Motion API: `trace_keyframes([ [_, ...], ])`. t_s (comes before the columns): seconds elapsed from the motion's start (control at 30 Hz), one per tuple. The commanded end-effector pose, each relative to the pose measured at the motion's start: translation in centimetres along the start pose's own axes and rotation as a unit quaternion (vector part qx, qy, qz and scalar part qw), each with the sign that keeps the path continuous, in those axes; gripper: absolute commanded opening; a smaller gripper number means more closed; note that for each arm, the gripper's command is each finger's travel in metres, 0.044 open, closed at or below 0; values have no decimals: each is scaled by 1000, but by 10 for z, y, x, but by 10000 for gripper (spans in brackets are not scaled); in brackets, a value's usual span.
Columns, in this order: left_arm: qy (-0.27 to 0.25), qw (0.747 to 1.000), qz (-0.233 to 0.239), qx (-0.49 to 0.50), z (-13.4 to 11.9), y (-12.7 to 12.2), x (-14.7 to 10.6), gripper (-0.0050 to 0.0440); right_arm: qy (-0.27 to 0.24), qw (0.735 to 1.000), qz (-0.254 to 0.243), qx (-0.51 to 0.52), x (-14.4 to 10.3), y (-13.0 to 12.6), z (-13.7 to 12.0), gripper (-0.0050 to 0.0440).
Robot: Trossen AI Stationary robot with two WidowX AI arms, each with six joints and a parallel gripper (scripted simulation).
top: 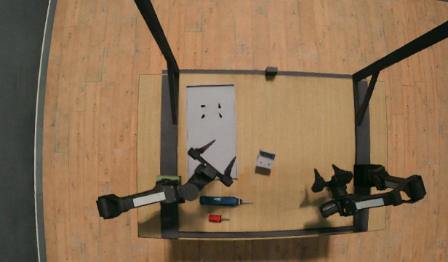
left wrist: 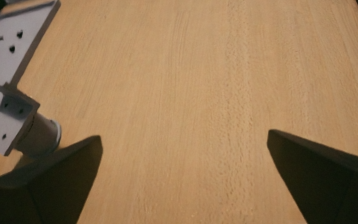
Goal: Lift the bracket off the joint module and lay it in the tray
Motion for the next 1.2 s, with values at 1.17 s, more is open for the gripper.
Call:
trace_keyframes([
  [1.17,48,844,392,-364,165,40,-118,440,438,864,-222,111,78,-134,-53,440],
])
Point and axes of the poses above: on each arm, the point midway between the two fingers, 35 mm back from their tips, its own x axis out along the fingers, its own y axis across the jaws, z = x × y, the point moved 1 cm from there along -x, back along the fingers
